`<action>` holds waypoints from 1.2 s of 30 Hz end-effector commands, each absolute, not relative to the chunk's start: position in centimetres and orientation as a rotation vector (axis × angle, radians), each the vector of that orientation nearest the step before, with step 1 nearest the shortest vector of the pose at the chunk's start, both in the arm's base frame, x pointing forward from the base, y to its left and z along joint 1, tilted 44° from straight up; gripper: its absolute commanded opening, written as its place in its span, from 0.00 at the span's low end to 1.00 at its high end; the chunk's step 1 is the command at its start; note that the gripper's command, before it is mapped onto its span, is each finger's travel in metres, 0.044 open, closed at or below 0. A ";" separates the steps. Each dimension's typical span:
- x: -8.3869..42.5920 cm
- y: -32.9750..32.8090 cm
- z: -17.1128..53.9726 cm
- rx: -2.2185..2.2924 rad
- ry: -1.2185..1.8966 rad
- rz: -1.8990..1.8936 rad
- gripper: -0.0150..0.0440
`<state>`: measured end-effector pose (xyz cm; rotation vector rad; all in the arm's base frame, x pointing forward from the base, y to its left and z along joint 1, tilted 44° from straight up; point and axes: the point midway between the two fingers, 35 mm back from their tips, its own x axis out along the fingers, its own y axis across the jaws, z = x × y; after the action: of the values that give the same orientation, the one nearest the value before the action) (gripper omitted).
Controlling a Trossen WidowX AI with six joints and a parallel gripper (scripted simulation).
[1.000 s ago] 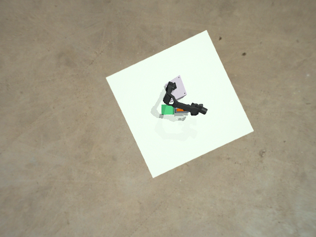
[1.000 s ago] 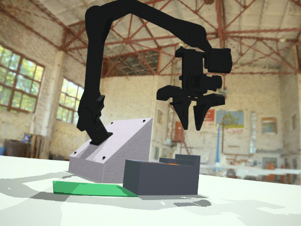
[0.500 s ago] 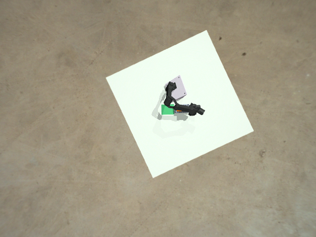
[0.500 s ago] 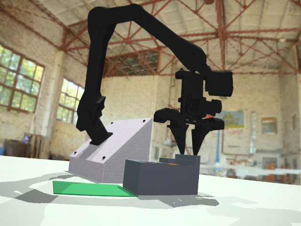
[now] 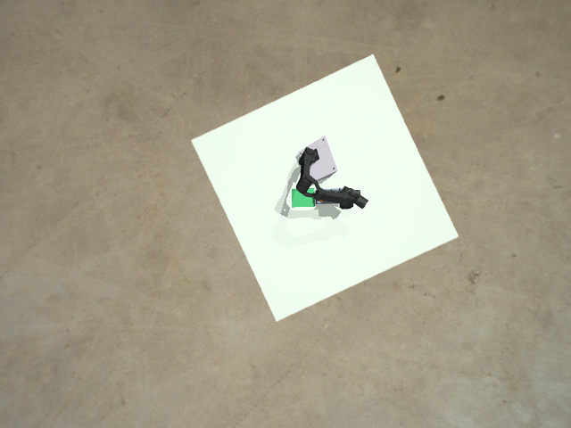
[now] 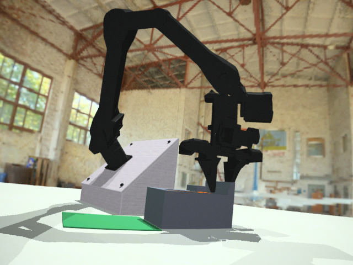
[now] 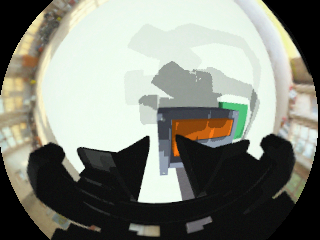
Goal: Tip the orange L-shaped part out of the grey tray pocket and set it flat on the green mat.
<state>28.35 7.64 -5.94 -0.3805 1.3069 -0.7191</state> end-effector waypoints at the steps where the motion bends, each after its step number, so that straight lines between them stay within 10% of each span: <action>1: 28.1 6.7 -6.6 -0.393 1.314 -0.729 0.56; 36: 28.4 5.7 -8.0 -0.385 1.309 -0.723 0.56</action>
<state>28.44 5.66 -7.96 -0.3853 1.3089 -0.7231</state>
